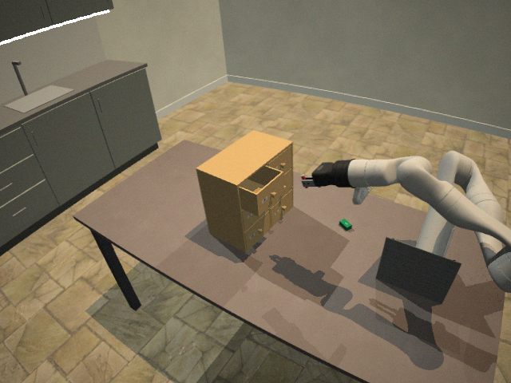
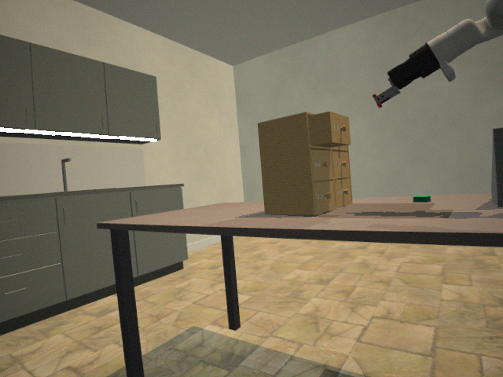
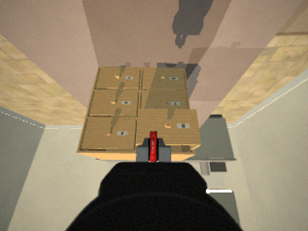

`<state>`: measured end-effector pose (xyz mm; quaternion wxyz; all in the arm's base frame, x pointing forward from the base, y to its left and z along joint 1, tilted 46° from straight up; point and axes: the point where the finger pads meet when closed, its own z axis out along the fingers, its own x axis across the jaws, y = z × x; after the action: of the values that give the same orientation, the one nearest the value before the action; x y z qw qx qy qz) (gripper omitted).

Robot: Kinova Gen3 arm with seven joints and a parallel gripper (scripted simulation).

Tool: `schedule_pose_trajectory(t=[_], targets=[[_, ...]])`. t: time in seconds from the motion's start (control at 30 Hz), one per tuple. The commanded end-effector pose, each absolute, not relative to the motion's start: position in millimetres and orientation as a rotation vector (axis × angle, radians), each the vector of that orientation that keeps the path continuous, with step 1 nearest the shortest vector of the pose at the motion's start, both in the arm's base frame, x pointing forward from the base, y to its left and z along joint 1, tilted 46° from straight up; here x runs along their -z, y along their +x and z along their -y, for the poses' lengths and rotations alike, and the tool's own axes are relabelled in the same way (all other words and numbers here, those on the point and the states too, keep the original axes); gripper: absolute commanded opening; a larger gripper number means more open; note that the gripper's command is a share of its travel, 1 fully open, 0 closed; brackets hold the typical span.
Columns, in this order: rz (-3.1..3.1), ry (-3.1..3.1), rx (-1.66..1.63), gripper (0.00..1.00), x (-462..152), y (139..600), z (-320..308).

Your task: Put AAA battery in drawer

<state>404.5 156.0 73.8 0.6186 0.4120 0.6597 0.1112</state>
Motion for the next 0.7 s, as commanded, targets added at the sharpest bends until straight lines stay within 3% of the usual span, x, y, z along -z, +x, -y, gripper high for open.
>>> schedule_pose_trajectory(t=[0.0,0.67], targets=[[-1.516,0.942,-0.274,0.24,-75.0,404.1,-158.9],[-1.520,0.940,-0.278,0.24,-74.1,417.3,-161.1]])
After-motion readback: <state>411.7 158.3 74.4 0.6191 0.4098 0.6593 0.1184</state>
